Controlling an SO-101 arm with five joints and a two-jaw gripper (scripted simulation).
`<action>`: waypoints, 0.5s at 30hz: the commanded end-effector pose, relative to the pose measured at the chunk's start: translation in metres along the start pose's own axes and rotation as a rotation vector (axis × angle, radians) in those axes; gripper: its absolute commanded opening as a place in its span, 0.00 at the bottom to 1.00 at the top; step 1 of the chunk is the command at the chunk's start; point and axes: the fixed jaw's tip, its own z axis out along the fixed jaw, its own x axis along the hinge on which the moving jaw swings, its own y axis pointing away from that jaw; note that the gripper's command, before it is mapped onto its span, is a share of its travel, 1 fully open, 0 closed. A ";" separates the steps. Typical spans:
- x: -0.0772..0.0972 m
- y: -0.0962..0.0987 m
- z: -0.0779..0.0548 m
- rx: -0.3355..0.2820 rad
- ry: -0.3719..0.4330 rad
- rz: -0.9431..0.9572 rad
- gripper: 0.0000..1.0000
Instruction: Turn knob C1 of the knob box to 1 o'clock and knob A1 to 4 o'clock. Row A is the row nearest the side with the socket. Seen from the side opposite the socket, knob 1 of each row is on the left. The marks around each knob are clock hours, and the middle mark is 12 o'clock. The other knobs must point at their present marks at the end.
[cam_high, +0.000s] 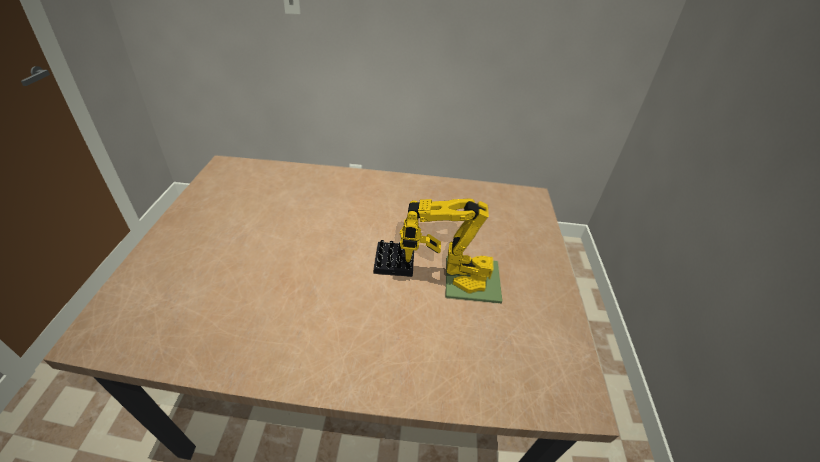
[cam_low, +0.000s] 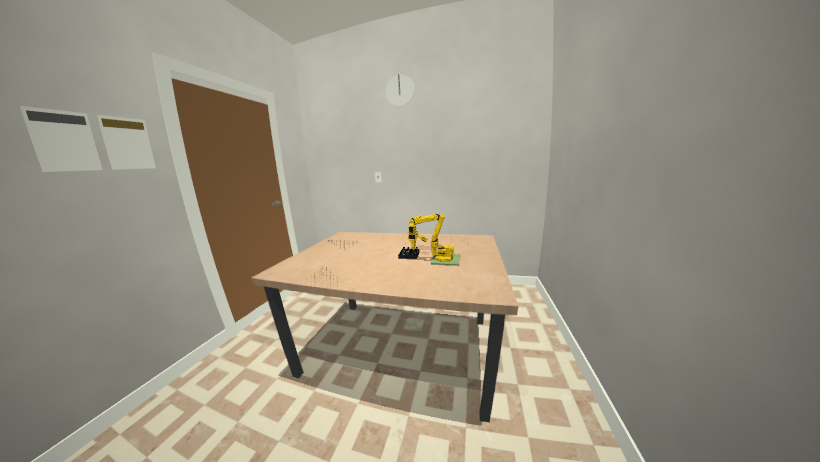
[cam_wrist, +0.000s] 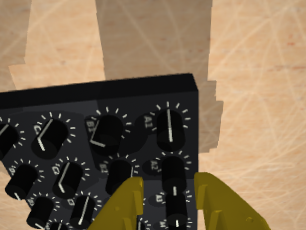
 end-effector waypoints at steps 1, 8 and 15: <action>-0.002 -0.002 0.004 0.001 -0.005 -0.019 0.10; -0.002 -0.002 0.008 0.001 -0.005 -0.019 0.10; -0.002 -0.002 0.008 0.001 -0.005 -0.019 0.10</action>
